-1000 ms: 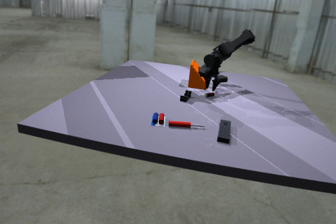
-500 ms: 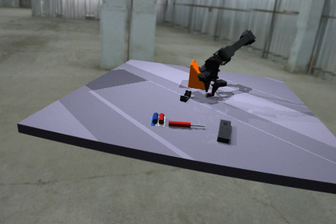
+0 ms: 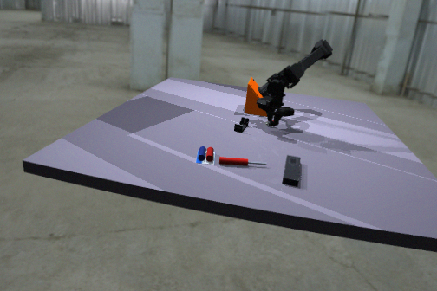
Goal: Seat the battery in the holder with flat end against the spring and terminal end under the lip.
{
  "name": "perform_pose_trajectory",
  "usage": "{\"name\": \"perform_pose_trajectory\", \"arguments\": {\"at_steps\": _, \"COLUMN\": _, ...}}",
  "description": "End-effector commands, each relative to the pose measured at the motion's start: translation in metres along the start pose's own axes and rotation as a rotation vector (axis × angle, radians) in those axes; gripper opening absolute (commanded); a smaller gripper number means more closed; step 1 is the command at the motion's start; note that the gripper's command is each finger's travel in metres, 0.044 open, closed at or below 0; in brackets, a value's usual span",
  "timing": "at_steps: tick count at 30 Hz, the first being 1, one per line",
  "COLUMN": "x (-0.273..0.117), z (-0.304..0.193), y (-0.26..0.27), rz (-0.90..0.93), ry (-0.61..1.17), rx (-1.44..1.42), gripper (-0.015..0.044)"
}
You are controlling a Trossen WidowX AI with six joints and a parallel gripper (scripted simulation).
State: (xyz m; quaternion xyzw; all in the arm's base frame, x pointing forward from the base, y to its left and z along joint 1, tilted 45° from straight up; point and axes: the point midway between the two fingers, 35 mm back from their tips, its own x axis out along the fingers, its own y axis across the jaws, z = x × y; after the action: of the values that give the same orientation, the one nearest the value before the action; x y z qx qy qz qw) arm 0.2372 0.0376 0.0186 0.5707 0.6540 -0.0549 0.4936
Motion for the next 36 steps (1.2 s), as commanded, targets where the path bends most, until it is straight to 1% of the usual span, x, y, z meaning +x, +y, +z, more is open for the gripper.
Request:
{"name": "perform_pose_trajectory", "arguments": {"at_steps": 1, "x": 0.001, "z": -0.001, "y": -0.001, "rz": 0.002, "ry": 0.005, "rx": 0.009, "gripper": 0.0101}}
{"name": "perform_pose_trajectory", "arguments": {"at_steps": 6, "x": 0.001, "z": -0.001, "y": -0.001, "rz": 0.002, "ry": 0.005, "rx": 0.009, "gripper": 0.0071}}
{"name": "perform_pose_trajectory", "arguments": {"at_steps": 9, "x": 0.000, "z": 0.000, "y": -0.001, "rz": 0.003, "ry": 0.000, "rx": 0.011, "gripper": 0.0071}}
{"name": "perform_pose_trajectory", "arguments": {"at_steps": 11, "x": -0.008, "z": 0.005, "y": 0.001, "rz": 0.011, "ry": -0.023, "rx": 0.020, "gripper": 0.0071}}
{"name": "perform_pose_trajectory", "arguments": {"at_steps": 21, "x": -0.046, "z": 0.001, "y": -0.001, "rz": 0.000, "ry": 0.001, "rx": 0.010, "gripper": 0.0071}}
{"name": "perform_pose_trajectory", "arguments": {"at_steps": 25, "x": -0.049, "z": 0.000, "y": -0.001, "rz": 0.000, "ry": 0.003, "rx": 0.018, "gripper": 0.0071}}
{"name": "perform_pose_trajectory", "arguments": {"at_steps": 27, "x": -0.050, "z": 0.004, "y": 0.000, "rz": -0.001, "ry": 0.002, "rx": 0.091, "gripper": 0.0071}}
{"name": "perform_pose_trajectory", "arguments": {"at_steps": 36, "x": -0.058, "z": 0.034, "y": 0.002, "rz": -0.003, "ry": -0.003, "rx": 0.592, "gripper": 0.0071}}
